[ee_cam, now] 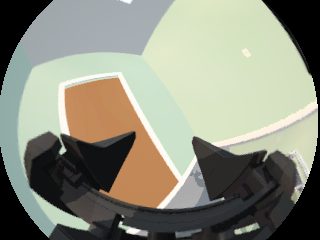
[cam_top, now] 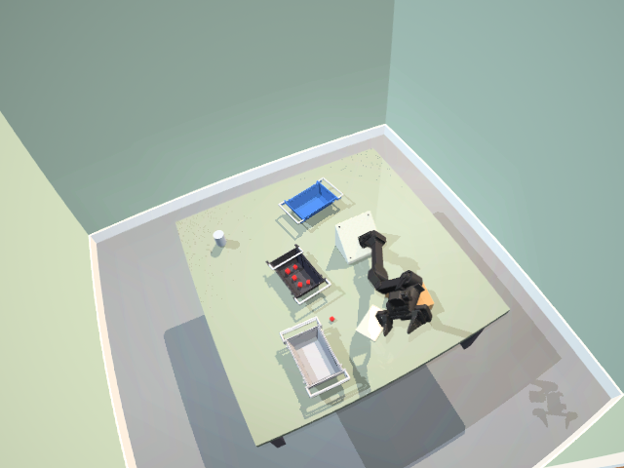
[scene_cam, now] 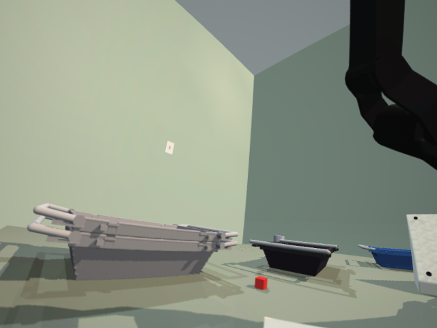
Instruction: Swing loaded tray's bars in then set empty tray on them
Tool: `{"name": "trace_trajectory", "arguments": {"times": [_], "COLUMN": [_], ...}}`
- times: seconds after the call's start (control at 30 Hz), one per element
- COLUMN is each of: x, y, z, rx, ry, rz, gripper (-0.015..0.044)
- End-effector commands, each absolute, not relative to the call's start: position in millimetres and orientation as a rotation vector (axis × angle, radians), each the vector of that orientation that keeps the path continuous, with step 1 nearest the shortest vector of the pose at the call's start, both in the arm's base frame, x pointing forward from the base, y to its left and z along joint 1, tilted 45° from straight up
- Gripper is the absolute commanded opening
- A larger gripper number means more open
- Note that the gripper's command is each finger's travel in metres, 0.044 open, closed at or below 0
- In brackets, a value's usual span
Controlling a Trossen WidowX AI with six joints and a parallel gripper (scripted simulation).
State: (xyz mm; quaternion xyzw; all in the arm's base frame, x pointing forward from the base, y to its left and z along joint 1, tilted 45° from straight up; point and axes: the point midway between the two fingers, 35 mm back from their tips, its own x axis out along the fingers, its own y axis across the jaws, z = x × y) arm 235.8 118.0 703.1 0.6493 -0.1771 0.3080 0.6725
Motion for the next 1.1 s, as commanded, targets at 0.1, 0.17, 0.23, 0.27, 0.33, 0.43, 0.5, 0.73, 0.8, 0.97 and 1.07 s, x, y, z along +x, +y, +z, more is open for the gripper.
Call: {"name": "trace_trajectory", "arguments": {"times": [0.1,0.17,0.23,0.27,0.33,0.43,0.5,0.73,0.8,0.97,1.07], "x": [235.8,235.8,234.5,230.5,212.3,174.6,150.3,84.2,66.7,39.8,33.8], "y": [118.0,118.0,118.5,119.7,120.7,106.6,92.8,28.9,3.0,-56.8,-88.2], "z": [703.1,703.1,703.4,704.1,710.0,729.9,741.6,762.1,765.6,764.8,760.3], "rx": [1.462,1.462,1.468,1.487,1.563,1.689,1.775,2.13,2.233,2.461,2.579], "ry": [-0.399,-0.399,-0.397,-0.39,-0.378,-0.416,-0.441,-0.46,-0.471,-0.461,-0.44], "rz": [0.694,0.694,0.7,0.72,0.802,0.939,1.03,1.331,1.432,1.656,1.768], "gripper": [0.0295,0.0242,0.019,0.0164,0.0111,0.0082,0.0082,0.0082,0.0082,0.0082,0.0082]}}
